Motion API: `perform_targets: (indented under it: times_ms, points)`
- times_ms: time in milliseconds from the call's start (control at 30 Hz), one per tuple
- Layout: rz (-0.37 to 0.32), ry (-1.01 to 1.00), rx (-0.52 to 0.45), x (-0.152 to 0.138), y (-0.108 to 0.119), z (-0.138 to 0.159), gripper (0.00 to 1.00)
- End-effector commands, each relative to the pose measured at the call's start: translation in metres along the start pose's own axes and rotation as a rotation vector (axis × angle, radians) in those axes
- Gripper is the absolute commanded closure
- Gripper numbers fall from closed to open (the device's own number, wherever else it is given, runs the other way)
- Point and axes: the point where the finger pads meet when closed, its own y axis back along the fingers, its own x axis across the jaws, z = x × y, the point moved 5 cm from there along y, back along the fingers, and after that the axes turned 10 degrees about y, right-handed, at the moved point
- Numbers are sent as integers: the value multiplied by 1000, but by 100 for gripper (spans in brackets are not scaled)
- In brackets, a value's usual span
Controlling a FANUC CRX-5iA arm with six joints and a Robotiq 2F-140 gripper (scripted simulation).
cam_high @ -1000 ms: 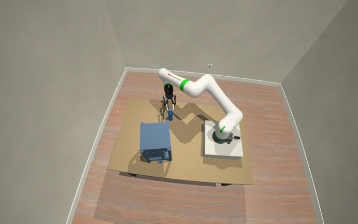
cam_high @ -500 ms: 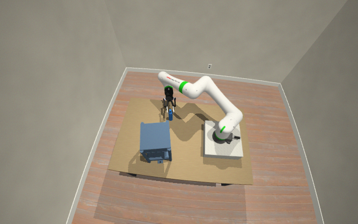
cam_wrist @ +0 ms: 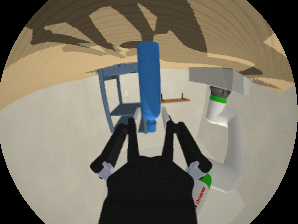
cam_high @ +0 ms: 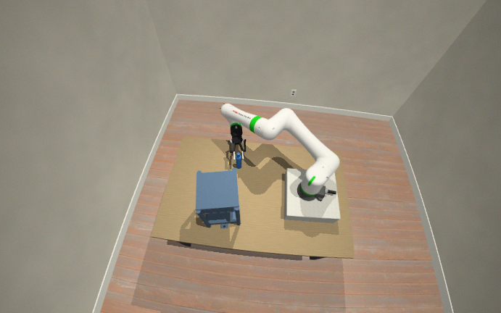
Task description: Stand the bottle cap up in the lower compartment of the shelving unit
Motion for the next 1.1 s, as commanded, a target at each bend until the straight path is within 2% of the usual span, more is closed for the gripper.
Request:
perform_targets:
  times_ms: [0, 600, 1067]
  points:
    - [0, 0, 0, 1, 0, -5, 64]
    - [0, 0, 0, 5, 0, -29, 64]
    - [0, 0, 0, 6, 0, -36, 64]
